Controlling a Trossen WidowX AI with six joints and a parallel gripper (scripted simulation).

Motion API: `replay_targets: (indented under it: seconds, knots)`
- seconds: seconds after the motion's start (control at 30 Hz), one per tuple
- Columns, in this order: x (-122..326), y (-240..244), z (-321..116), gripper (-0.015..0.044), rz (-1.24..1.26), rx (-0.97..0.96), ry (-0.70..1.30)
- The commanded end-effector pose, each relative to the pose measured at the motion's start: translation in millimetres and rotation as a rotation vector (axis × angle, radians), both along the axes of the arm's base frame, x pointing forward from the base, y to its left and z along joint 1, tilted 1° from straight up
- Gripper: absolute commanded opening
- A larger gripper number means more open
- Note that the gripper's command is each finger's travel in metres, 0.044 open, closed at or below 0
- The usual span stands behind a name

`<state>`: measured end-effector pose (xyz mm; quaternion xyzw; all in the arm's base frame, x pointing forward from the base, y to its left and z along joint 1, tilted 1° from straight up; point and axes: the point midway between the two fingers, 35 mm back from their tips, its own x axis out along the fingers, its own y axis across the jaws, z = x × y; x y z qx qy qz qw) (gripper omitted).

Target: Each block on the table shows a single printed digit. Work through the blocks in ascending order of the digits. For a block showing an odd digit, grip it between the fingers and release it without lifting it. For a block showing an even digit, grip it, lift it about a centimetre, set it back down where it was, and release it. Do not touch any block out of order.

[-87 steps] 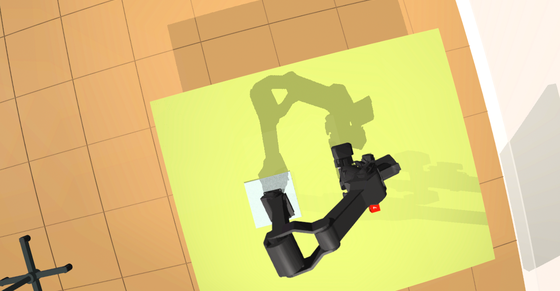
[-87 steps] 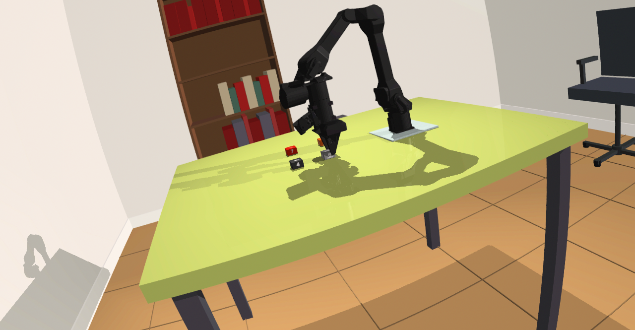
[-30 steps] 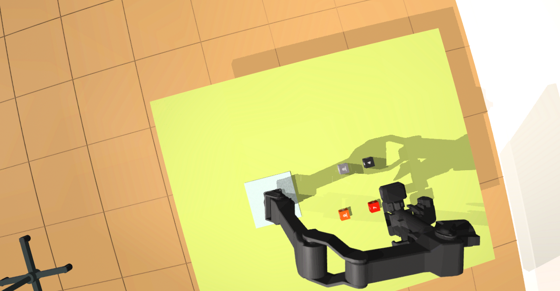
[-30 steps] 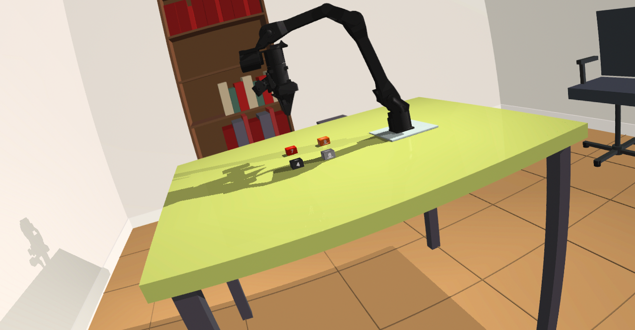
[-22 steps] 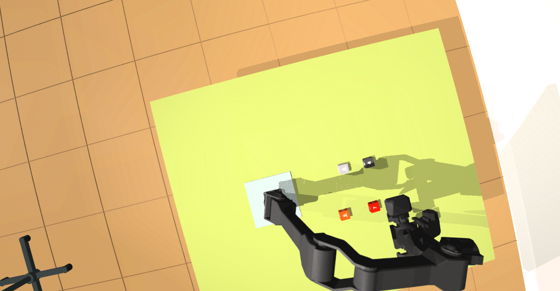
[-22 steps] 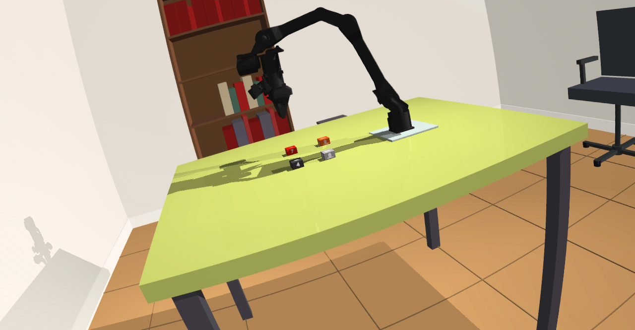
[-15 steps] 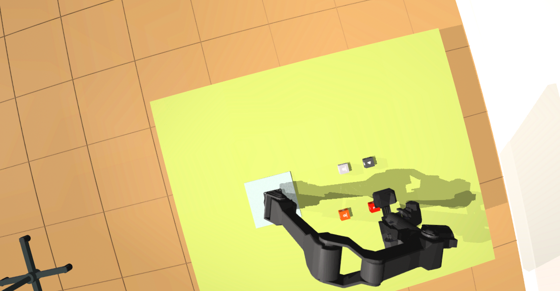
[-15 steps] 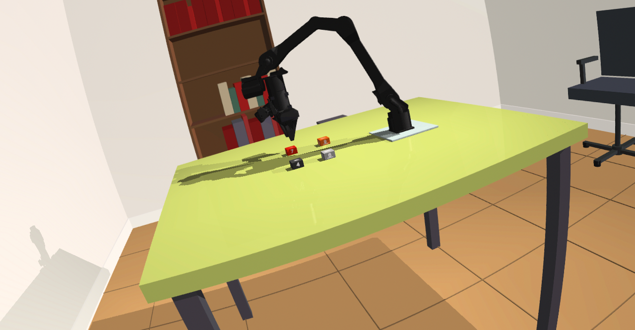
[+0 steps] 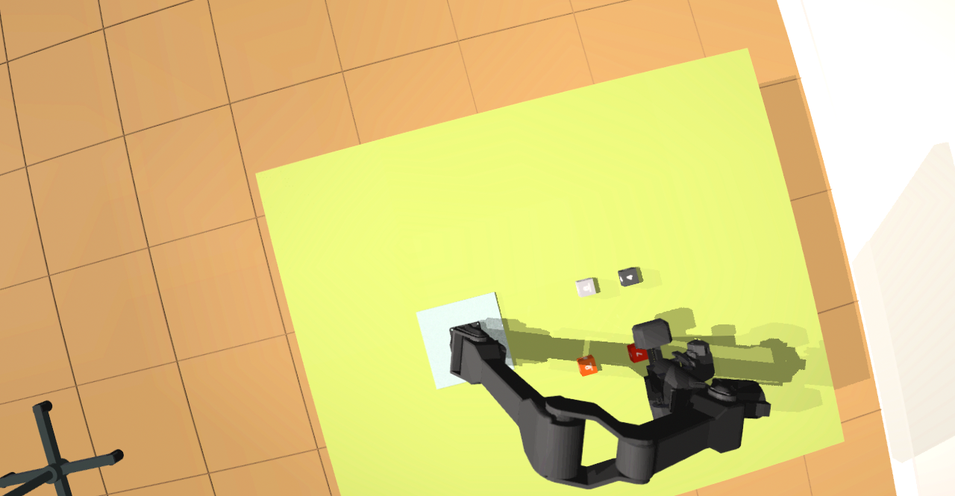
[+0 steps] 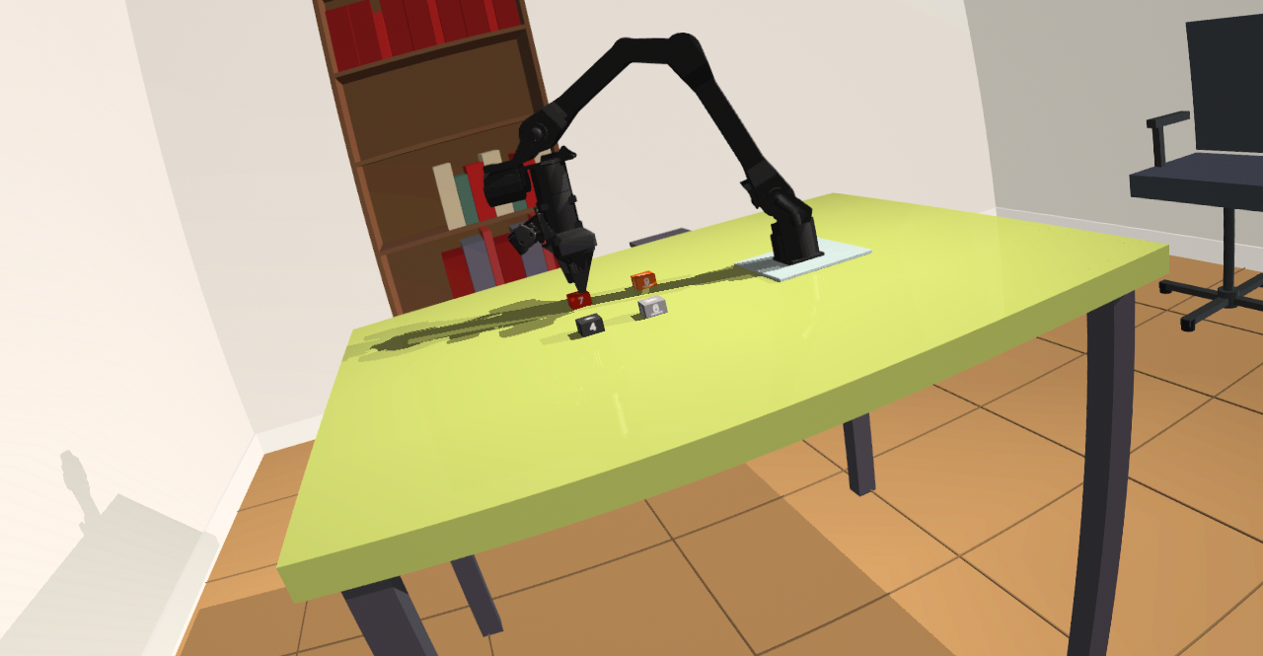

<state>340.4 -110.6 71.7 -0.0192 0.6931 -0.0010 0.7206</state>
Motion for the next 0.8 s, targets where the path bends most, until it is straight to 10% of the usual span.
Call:
replay_targets:
  seconds: [0.0,0.3,0.63,0.77]
  knots:
    - [0,0,-7,0.0400,0.004,0.003,0.004]
    - [0,0,-20,0.0400,0.004,0.003,0.004]
    - [0,0,-20,0.0138,0.004,0.003,0.004]
    - [0,0,-20,0.0120,0.004,0.003,0.004]
